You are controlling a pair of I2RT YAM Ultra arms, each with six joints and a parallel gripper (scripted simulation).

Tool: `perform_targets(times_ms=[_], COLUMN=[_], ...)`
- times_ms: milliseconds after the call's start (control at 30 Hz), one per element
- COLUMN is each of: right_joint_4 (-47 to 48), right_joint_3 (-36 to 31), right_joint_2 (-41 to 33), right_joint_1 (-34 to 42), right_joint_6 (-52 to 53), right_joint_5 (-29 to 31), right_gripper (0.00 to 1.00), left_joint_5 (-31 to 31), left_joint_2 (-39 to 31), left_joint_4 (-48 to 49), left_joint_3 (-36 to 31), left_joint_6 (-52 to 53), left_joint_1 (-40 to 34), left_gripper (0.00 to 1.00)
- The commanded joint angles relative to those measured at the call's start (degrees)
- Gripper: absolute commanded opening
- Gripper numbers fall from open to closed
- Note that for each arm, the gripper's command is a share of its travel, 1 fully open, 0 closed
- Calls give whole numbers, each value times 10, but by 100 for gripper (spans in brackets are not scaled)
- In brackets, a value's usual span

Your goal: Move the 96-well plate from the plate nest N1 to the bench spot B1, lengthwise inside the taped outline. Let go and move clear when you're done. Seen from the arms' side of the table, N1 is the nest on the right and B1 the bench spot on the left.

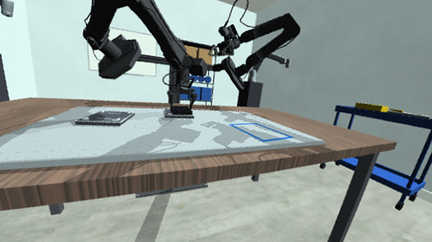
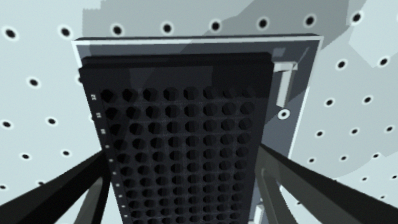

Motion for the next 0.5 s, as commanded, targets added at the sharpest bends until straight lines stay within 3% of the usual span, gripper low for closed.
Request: perform_targets(times_ms=[0, 467], right_joint_4=[-20, -43], right_joint_3=[16, 18], right_joint_2=[10, 4], right_joint_1=[6, 18], right_joint_6=[13, 32], right_joint_5=[11, 5], right_gripper=[78, 78], left_joint_5=[-2, -2], left_joint_2=[7, 7], left_joint_4=[-6, -6], left_joint_3=[17, 17], left_joint_6=[-3, -3], left_joint_1=[-5, -5], left_gripper=[100, 100])
